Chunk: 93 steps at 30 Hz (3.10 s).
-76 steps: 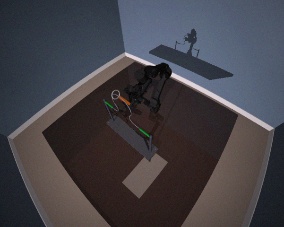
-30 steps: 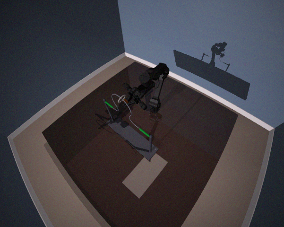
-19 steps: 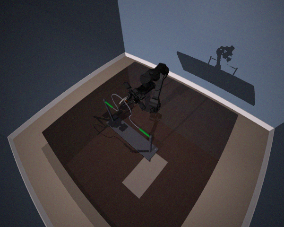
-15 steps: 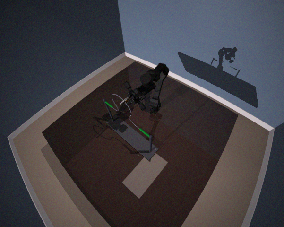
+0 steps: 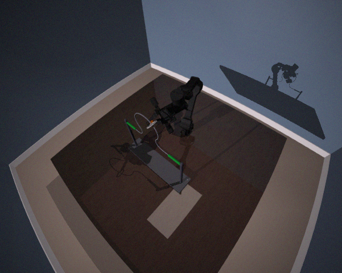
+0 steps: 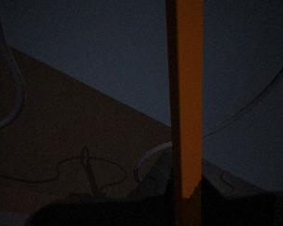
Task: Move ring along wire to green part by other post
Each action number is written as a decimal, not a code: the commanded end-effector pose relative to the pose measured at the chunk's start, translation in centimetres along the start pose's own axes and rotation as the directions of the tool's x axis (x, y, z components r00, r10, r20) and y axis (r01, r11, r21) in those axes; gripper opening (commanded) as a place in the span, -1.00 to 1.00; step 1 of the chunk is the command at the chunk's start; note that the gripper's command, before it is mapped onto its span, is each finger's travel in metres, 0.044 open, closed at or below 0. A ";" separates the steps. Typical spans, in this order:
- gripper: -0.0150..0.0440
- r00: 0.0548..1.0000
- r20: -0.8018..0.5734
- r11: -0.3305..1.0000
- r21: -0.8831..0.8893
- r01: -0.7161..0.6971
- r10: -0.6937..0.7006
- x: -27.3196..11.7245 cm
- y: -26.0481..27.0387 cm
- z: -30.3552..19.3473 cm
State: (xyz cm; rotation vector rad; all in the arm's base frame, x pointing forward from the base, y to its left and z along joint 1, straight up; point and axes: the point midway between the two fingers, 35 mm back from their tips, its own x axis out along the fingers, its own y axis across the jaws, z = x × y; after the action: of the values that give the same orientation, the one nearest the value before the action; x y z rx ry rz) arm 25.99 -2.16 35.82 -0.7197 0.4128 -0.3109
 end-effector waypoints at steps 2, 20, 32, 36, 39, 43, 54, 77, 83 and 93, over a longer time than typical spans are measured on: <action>-1.00 0.999 0.007 0.998 -0.060 0.033 -0.032 0.0 -0.2 -0.1; -1.00 0.989 0.054 0.952 -0.267 0.148 -0.138 0.1 -1.1 0.0; -1.00 0.975 0.097 0.891 -0.395 0.223 -0.201 0.0 -1.7 0.2; -1.00 0.969 0.113 0.865 -0.436 0.248 -0.220 0.0 -1.9 0.3; -1.00 0.964 0.126 0.844 -0.465 0.266 -0.234 0.0 -2.0 0.3; -1.00 0.957 0.143 0.814 -0.503 0.290 -0.252 0.0 -2.2 0.4; -1.00 0.935 0.195 0.720 -0.598 0.352 -0.295 -0.1 -2.6 0.8; -1.00 0.879 0.316 0.475 -0.749 0.462 -0.357 -0.5 -3.4 1.6; -1.00 0.863 0.349 0.404 -0.776 0.485 -0.366 -0.6 -3.5 1.8; -1.00 0.837 0.400 0.291 -0.806 0.515 -0.374 -0.7 -3.7 2.1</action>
State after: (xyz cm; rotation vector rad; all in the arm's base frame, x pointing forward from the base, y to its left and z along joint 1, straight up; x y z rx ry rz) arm 25.82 -3.36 40.04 -1.9361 0.2039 -0.5795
